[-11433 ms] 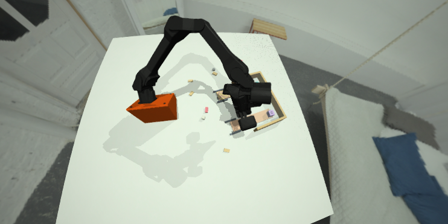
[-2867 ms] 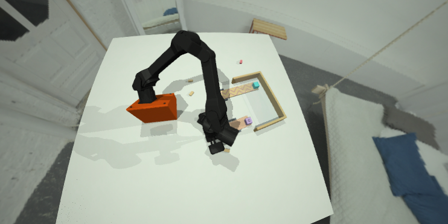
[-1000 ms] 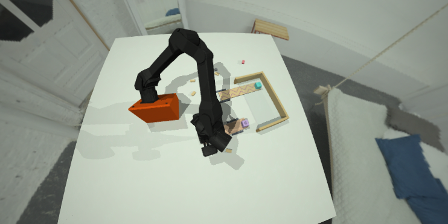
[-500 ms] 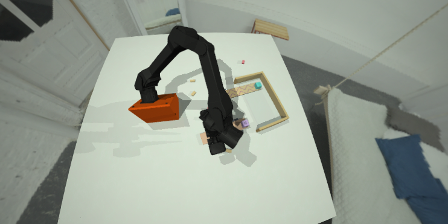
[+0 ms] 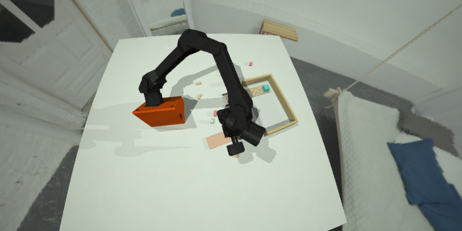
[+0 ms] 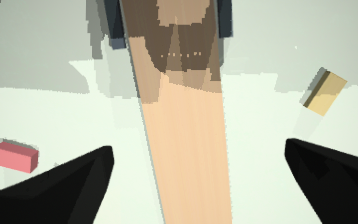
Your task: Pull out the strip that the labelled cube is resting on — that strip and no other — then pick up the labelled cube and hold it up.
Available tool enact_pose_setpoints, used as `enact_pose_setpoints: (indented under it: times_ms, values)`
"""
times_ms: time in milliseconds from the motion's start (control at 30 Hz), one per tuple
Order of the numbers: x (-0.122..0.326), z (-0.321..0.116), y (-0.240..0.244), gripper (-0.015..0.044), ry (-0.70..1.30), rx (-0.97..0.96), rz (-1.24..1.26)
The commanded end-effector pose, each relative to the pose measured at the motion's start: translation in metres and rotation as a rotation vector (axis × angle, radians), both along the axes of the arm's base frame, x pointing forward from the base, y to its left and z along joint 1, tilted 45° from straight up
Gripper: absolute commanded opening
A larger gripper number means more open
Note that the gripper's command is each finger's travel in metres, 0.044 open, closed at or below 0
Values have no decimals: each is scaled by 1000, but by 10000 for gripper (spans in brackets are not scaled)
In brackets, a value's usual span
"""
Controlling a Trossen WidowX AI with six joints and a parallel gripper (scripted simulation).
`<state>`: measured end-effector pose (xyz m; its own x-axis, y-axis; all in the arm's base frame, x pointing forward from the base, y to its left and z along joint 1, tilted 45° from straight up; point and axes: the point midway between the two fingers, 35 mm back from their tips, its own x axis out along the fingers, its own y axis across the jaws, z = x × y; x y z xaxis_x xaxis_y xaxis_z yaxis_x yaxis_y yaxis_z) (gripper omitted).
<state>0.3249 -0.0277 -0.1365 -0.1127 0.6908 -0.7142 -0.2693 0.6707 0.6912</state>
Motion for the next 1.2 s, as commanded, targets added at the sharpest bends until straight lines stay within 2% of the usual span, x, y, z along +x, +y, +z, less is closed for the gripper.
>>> enact_pose_setpoints:
  times_ms: [0, 1167]
  values:
    - [15, 4, 4, 440, 1, 5, -2]
    - [120, 32, 31, 440, -3, 8, -2]
